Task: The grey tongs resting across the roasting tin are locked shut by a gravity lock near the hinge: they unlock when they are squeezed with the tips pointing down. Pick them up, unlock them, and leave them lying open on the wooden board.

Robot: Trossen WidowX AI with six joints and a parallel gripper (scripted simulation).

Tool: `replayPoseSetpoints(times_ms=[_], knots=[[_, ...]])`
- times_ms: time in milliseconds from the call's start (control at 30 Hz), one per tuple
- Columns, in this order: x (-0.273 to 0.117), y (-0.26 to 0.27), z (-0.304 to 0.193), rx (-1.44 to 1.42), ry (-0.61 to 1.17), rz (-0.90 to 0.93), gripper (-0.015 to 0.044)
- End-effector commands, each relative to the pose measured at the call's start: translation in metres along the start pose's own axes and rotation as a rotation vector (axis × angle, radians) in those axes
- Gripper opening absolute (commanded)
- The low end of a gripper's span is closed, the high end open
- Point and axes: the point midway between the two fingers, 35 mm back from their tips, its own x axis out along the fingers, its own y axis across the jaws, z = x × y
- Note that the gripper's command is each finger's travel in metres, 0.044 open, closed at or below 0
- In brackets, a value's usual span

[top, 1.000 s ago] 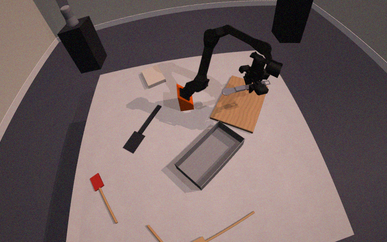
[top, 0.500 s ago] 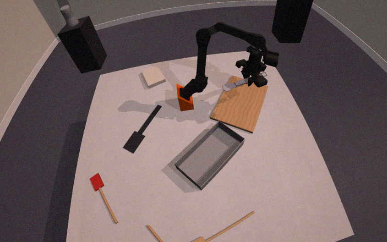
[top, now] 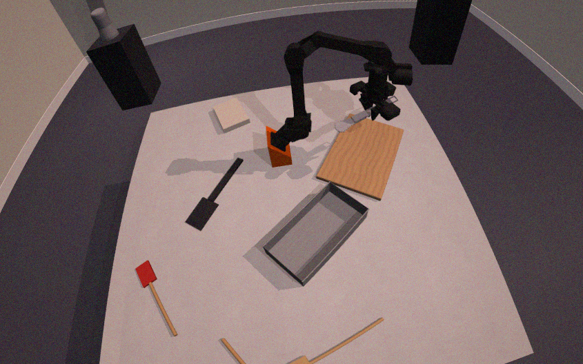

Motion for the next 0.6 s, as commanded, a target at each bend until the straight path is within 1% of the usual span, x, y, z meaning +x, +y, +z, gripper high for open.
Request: replayPoseSetpoints(times_ms=[0, 567], knots=[[-0.0042, 0.0025, 0.0005, -0.004, -0.018, -0.013, -0.015], [-0.0097, 0.0121, -0.0024, -0.066, -0.054, -0.038, -0.015]])
